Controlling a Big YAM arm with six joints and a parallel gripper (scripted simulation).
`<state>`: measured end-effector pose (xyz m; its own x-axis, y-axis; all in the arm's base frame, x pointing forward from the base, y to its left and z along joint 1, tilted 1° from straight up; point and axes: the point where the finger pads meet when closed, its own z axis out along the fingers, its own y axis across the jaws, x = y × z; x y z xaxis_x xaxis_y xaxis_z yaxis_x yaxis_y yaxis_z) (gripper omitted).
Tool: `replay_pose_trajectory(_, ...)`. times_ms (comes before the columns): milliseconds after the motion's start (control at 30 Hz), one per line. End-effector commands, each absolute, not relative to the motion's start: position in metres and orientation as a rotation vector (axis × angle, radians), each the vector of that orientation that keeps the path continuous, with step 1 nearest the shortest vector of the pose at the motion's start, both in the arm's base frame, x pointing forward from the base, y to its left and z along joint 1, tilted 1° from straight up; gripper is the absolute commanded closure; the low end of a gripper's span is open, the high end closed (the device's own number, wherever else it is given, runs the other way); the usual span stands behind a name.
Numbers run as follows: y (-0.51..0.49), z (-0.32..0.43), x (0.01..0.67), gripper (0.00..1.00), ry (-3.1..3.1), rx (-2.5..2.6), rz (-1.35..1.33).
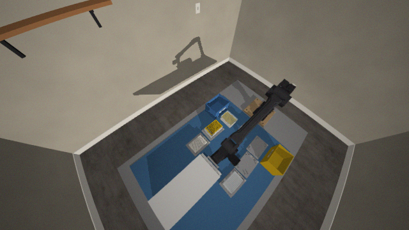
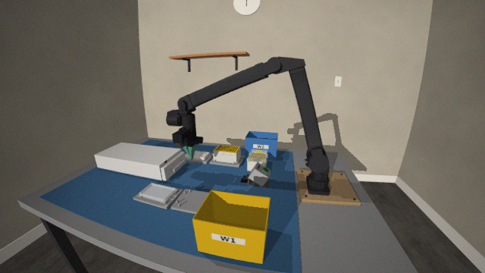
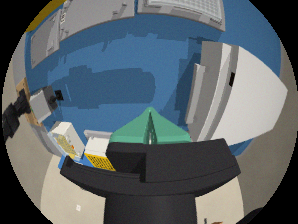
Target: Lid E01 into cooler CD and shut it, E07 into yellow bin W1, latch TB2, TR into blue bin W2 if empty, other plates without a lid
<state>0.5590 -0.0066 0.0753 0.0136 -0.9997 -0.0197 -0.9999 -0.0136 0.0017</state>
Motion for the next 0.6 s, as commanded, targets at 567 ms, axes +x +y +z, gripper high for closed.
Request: replay_pose_trajectory(567,-0.013,0.137,0.578,1.00,2.160,-2.190,-0.064)
